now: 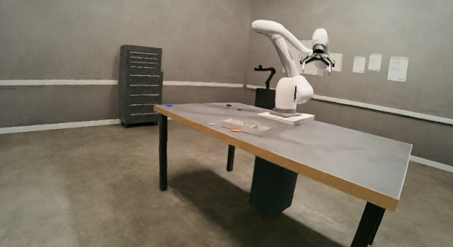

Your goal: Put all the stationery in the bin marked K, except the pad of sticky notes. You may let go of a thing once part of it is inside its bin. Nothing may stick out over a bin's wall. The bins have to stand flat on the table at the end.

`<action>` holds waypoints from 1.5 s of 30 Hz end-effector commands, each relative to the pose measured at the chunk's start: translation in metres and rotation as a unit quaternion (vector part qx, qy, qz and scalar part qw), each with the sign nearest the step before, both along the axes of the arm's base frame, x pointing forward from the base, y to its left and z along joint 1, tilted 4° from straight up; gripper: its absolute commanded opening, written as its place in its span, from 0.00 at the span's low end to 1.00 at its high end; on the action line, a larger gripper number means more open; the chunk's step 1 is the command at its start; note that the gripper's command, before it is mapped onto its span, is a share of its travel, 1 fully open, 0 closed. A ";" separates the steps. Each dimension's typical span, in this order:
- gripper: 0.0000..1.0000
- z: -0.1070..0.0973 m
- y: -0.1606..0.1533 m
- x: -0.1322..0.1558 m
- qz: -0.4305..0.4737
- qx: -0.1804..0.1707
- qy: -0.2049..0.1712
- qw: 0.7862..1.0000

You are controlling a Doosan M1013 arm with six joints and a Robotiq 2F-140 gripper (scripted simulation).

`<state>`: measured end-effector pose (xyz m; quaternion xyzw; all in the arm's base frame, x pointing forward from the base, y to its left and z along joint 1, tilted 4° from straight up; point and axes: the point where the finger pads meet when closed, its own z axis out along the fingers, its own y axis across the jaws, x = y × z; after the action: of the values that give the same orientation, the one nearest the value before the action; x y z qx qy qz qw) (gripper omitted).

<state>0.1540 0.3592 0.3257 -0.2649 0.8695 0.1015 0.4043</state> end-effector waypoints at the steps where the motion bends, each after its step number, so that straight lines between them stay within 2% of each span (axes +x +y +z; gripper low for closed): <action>1: 1.00 0.000 0.000 0.000 0.000 0.000 0.000 1.000; 17: 1.00 0.000 0.000 0.000 0.000 0.000 0.000 1.000; 18: 0.15 -0.008 0.000 0.001 0.000 0.000 0.000 1.000; 32: 0.15 -0.125 -0.004 0.008 0.000 0.000 0.000 1.000; 34: 0.15 -0.125 -0.004 0.008 0.000 0.000 0.000 1.000; 36: 0.15 -0.135 -0.004 0.009 0.000 0.000 0.000 1.000; 37: 0.15 -0.135 -0.010 0.015 0.022 -0.011 -0.003 1.000; 39: 0.15 -0.132 -0.017 0.030 -0.023 0.004 0.013 1.000; 42: 0.15 -0.132 -0.017 0.032 -0.083 0.024 0.034 0.996; 45: 0.15 -0.132 -0.030 0.054 -0.136 0.041 0.054 0.988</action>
<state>0.1903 0.3383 0.1941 -0.1766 0.8999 0.0978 0.3866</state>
